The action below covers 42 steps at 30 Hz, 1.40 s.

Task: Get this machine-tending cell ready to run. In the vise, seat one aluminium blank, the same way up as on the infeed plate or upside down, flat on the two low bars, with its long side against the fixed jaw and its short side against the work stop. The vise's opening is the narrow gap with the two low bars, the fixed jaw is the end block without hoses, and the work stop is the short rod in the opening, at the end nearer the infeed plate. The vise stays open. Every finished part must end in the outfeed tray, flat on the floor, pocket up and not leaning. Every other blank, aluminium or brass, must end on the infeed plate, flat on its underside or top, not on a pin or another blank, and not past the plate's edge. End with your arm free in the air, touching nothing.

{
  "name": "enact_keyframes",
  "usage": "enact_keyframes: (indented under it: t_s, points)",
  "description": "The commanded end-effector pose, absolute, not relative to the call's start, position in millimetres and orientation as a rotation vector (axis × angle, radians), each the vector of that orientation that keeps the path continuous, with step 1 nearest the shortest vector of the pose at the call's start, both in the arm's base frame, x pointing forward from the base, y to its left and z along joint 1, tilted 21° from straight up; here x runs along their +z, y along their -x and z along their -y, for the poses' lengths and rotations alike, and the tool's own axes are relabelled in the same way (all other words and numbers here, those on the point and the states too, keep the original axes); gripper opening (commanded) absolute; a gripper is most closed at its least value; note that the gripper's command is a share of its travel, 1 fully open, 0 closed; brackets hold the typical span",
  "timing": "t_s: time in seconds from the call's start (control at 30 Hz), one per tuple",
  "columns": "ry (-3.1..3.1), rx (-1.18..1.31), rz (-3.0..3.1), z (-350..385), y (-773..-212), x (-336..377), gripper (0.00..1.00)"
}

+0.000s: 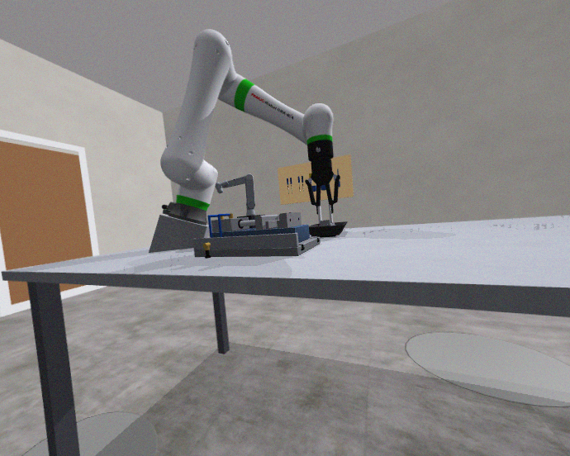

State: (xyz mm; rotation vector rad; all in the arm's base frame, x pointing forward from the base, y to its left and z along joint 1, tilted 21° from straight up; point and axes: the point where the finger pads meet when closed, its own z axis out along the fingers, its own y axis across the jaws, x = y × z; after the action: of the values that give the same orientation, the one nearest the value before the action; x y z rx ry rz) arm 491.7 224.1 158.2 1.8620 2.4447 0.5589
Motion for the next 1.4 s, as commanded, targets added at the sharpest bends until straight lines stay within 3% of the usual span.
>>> enact_keyframes:
  t_s: [0.0,1.37]
  points:
    - [-1.862,0.559,-2.444,-224.0,-491.8,158.4,0.00]
    - [-1.862,0.559,-2.444,-225.2,-492.8,154.5,0.00]
